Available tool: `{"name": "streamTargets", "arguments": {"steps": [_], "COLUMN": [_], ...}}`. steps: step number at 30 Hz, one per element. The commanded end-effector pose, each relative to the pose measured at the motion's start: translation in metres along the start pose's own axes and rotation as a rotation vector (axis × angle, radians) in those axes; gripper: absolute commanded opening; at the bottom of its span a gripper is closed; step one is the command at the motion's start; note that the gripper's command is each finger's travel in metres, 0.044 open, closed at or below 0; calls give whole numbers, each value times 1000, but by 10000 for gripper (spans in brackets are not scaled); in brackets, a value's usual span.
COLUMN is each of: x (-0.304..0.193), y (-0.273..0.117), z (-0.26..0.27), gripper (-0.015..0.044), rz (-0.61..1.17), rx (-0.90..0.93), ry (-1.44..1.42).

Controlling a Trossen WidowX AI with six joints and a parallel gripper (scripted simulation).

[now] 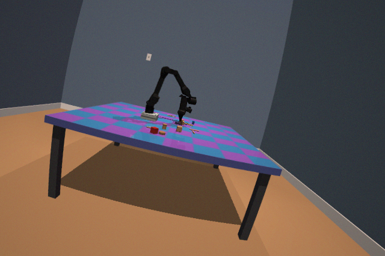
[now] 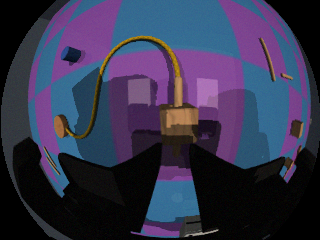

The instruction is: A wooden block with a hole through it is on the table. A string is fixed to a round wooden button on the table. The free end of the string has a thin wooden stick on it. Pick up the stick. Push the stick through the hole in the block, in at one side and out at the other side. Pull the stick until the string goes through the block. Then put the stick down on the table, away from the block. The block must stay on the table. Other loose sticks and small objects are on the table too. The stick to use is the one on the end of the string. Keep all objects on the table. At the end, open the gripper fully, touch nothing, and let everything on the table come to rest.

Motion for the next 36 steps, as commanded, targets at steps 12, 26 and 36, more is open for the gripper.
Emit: {"name": "streamTargets", "arguments": {"steps": [12,26,36], "x": [0,0,0], "y": [2,2,2], "z": [0,0,0], "gripper": [0,0,0], "rz": [6,6,6], "rx": [-2,-2,-2], "ry": [0,0,0]}}
Point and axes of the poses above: the point midway between the two fingers, 35 mm back from their tips, its own y axis out along the fingers, its own z axis across the jaws, x = y × z, the point moved 9 cm from there along -y, back along the fingers, and after that the axes turned 2 degrees about y, right-handed, at the moved point
